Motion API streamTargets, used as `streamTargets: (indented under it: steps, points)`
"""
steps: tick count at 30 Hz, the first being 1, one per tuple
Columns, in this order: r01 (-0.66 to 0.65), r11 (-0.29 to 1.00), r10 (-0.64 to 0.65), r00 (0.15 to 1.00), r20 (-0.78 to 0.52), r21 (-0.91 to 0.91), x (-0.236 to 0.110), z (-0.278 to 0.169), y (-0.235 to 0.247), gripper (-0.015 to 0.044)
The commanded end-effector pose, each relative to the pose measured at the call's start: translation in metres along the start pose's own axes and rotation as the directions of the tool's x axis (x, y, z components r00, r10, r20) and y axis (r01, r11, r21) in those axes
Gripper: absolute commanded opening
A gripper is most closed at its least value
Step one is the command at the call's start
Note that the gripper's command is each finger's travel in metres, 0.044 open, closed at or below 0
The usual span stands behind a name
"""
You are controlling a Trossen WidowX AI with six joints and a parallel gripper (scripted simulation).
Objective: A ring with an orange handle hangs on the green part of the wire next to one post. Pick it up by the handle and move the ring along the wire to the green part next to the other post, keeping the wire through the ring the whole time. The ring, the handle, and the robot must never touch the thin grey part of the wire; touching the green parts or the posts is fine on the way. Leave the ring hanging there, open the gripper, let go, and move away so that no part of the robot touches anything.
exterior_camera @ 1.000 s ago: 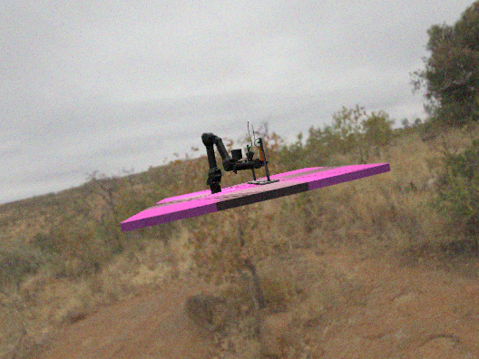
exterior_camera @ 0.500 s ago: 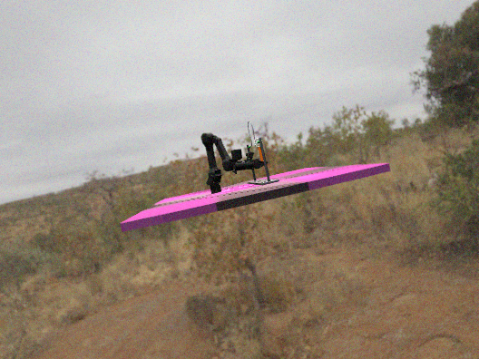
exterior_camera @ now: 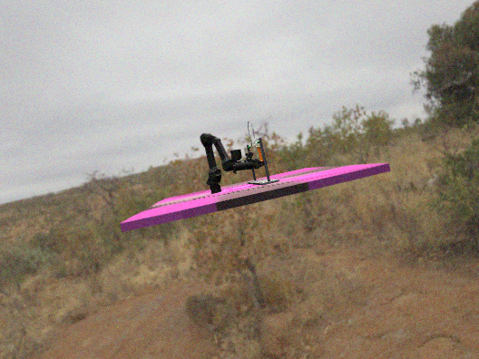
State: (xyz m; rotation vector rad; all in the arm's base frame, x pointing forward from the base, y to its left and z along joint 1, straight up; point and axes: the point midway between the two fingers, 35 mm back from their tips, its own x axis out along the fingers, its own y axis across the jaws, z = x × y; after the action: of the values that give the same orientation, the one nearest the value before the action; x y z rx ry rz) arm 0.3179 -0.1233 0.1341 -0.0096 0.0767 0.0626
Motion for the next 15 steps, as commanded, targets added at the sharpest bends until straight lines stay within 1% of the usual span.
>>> streamTargets:
  steps: [1,15]
  points:
    - [0.001,1.000,-0.001,1.000,0.004,0.009,0.000,0.001,0.006,-0.0150]
    - [-0.006,0.995,0.006,1.000,0.005,0.095,0.000,0.002,0.030,-0.0150]
